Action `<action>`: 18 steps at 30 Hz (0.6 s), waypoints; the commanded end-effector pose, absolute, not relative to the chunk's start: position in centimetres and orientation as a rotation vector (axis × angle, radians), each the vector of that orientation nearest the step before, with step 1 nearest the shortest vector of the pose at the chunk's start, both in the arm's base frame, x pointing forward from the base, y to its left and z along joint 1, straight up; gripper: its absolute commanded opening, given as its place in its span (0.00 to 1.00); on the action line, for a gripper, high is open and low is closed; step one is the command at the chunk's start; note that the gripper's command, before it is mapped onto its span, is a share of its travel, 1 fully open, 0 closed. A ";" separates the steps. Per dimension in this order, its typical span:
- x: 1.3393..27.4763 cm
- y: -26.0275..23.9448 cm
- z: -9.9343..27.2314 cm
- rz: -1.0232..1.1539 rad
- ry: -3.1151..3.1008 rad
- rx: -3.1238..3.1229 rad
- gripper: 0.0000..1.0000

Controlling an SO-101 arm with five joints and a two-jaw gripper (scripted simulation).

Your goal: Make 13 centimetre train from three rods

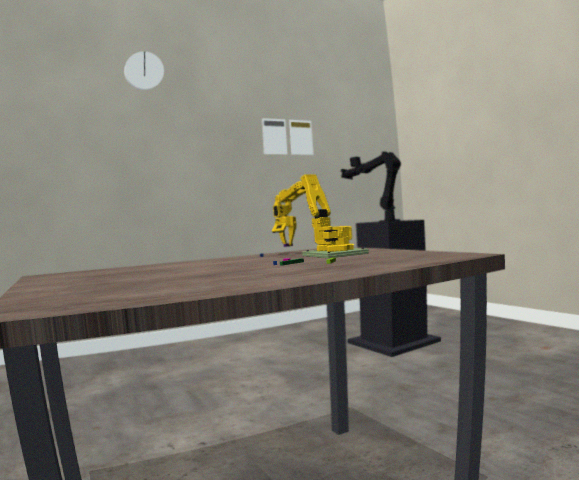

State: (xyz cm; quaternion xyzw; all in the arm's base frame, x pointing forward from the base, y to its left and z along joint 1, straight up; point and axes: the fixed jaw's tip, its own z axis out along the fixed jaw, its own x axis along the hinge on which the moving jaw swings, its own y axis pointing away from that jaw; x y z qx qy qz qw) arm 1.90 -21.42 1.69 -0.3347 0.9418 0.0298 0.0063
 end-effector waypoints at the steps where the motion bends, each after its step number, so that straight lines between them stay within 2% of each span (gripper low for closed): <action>1: 2.7 -21.5 2.3 0.056 2.942 -1.080 0.00; 7: 5.1 -20.8 2.2 0.057 2.898 -1.199 0.00; 9: 5.1 -20.8 2.2 0.057 2.898 -1.199 0.00; 18: 11.1 -17.4 2.1 0.057 2.751 -1.521 0.00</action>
